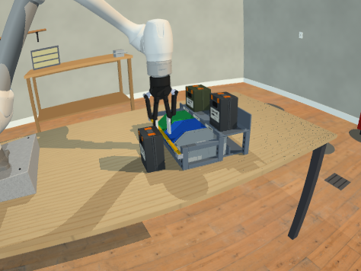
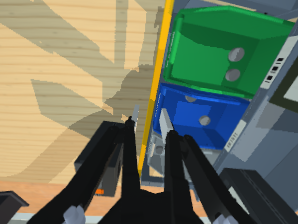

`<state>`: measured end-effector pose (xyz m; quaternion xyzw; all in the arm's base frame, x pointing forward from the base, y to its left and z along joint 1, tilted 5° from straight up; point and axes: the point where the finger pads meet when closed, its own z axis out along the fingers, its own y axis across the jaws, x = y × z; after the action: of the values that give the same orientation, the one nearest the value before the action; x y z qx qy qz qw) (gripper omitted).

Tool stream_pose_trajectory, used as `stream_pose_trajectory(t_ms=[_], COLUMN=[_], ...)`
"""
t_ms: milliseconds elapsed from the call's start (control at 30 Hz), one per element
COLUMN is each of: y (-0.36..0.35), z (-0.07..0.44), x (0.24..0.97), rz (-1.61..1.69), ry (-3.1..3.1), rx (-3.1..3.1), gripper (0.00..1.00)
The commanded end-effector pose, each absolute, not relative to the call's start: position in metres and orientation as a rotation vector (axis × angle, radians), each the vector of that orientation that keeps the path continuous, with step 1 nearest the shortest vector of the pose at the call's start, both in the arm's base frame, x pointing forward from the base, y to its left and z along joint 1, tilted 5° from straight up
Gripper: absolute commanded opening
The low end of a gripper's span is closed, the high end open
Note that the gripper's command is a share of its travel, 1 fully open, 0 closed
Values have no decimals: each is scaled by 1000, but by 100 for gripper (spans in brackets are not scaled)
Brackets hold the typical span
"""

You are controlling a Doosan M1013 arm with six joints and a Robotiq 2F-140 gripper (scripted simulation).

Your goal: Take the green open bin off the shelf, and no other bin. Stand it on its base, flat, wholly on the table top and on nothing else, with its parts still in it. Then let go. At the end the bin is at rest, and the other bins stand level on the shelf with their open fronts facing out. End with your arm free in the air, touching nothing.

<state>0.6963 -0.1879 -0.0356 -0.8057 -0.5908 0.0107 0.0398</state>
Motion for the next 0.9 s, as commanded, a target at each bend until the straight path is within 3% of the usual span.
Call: stream_pose_trajectory(t_ms=[0, 167, 200, 867], y=[-188, -188, -188, -188], z=[-35, -35, -35, -35], x=[696, 696, 696, 697], rz=[32, 32, 32, 32], ry=[-1811, -1811, -1811, -1811], rx=[-2469, -2469, -2469, -2469], gripper=[28, 28, 0, 0])
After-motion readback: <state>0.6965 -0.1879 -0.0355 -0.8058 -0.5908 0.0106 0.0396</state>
